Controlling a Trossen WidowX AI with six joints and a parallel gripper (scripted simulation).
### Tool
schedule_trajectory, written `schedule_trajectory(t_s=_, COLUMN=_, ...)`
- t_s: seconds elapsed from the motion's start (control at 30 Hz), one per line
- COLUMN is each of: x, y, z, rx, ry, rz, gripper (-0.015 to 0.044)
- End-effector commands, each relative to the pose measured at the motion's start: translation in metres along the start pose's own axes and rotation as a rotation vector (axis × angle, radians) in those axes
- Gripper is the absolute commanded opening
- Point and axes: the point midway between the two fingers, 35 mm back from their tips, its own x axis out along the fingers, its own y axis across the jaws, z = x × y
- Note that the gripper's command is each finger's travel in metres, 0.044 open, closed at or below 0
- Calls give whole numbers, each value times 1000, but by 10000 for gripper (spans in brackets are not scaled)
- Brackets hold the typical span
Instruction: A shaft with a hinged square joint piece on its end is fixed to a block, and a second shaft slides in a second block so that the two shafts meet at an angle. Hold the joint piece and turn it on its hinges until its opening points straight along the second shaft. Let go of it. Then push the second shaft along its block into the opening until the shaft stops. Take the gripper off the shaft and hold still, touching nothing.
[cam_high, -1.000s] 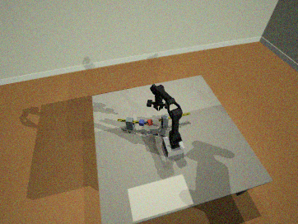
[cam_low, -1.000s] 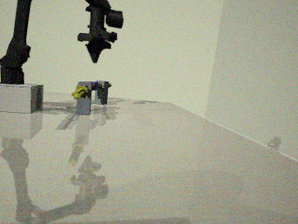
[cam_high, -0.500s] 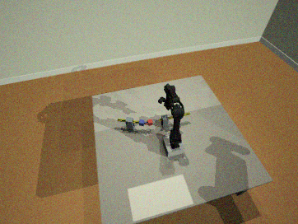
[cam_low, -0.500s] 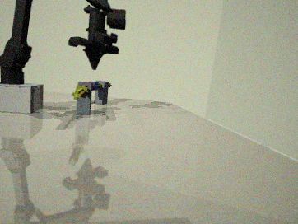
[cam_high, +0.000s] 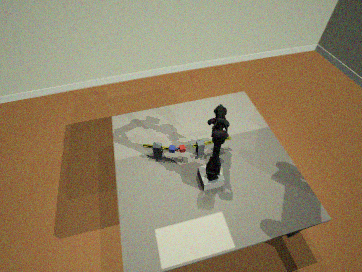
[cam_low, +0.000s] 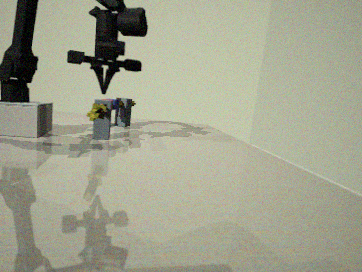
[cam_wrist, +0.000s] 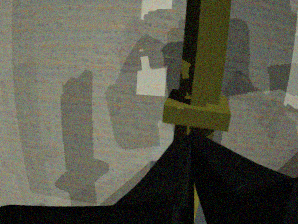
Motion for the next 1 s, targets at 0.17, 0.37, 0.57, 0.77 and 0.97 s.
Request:
schedule_trajectory(t_s=0.17, x=16, y=-27, z=29, rx=220, ry=3, rz=-13, gripper=0)
schedule_trajectory(t_s=0.37, x=17, y=-27, z=30, rx=220, ry=3, rz=-13, gripper=0)
schedule_trajectory(t_s=0.57, x=26, y=-26, z=30, rx=220, ry=3, rz=-13, gripper=0)
schedule_trajectory(t_s=0.77, x=35, y=-27, z=30, rx=220, ry=3, rz=-13, gripper=0)
schedule_trajectory(t_s=0.97, x=45, y=-27, z=29, rx=220, ry=3, rz=-13, gripper=0)
